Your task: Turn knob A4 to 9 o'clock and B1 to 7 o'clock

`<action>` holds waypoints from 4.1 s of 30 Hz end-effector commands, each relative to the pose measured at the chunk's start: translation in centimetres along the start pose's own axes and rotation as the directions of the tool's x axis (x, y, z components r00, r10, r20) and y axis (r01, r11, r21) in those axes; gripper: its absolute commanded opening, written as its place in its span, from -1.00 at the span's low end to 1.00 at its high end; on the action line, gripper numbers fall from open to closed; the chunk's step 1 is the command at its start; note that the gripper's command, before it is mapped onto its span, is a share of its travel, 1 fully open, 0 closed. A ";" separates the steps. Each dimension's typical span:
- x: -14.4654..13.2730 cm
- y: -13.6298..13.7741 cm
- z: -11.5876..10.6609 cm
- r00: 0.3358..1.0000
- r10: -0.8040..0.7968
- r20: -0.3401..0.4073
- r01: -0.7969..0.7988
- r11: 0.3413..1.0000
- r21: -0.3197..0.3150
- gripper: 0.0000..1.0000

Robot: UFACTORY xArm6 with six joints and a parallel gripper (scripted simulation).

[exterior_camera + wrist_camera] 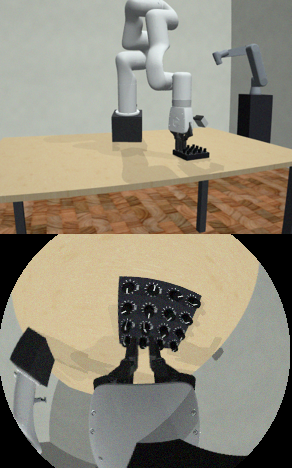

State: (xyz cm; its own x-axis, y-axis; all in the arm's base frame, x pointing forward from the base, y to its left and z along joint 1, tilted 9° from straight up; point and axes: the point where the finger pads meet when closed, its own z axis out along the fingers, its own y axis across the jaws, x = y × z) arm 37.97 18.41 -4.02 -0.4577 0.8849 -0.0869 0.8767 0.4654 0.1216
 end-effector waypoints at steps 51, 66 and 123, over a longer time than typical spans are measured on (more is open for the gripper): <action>0.0 0.1 -8.5 1.000 0.000 0.000 0.000 1.000 -0.004 1.00; 0.0 0.1 -15.0 1.000 0.000 0.000 0.000 1.000 -0.004 1.00; 0.0 0.1 -15.1 1.000 0.000 0.000 0.000 1.000 -0.004 1.00</action>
State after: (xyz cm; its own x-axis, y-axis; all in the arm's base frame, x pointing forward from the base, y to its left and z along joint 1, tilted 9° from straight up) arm 35.75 18.71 10.76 -0.4577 0.8848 -0.0869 0.8767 0.4654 0.1215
